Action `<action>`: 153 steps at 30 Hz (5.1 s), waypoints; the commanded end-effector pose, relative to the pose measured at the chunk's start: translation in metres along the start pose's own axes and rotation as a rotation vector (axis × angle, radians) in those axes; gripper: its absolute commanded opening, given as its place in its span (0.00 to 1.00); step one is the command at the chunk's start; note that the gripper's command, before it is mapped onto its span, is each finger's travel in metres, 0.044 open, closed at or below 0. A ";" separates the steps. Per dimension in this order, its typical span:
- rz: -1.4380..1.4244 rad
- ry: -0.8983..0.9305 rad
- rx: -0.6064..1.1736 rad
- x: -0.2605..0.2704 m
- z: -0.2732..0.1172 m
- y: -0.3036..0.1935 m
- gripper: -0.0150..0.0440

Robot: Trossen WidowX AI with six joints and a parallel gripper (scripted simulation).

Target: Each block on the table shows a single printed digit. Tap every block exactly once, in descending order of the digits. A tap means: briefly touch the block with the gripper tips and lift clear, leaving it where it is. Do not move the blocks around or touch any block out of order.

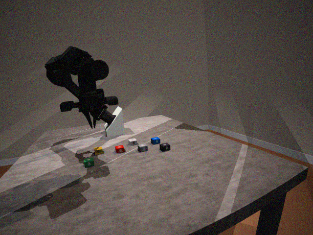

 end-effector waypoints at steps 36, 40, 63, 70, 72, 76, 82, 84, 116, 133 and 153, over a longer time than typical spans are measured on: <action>0.003 -0.015 0.000 -0.035 0.109 0.005 0.29; 0.003 -0.016 0.001 -0.035 0.110 0.005 0.29; 0.003 0.002 -0.008 -0.011 -0.002 0.018 0.29; 0.008 0.043 -0.026 0.087 -0.008 0.057 0.29; 0.005 0.041 -0.023 0.117 -0.009 0.064 0.29; 0.003 0.028 -0.014 0.190 -0.008 0.070 0.29; 0.005 0.004 -0.005 0.262 -0.001 0.065 0.29; 0.005 0.003 -0.005 0.263 0.000 0.064 0.29; 0.006 -0.001 -0.005 0.263 0.096 0.065 0.29; 0.007 0.001 -0.005 0.263 0.084 0.065 0.29; 0.002 0.006 -0.005 0.213 -0.011 0.056 0.29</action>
Point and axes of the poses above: the point midway between the two fingers, 35 mm back from their tips, its own z axis out along the fingers, its own x axis across the jaws, y = z × x, the point moved 8 cm from there along -z, back along the fingers, and after that the axes turned 11 degrees about -z, right-handed, at the moved point
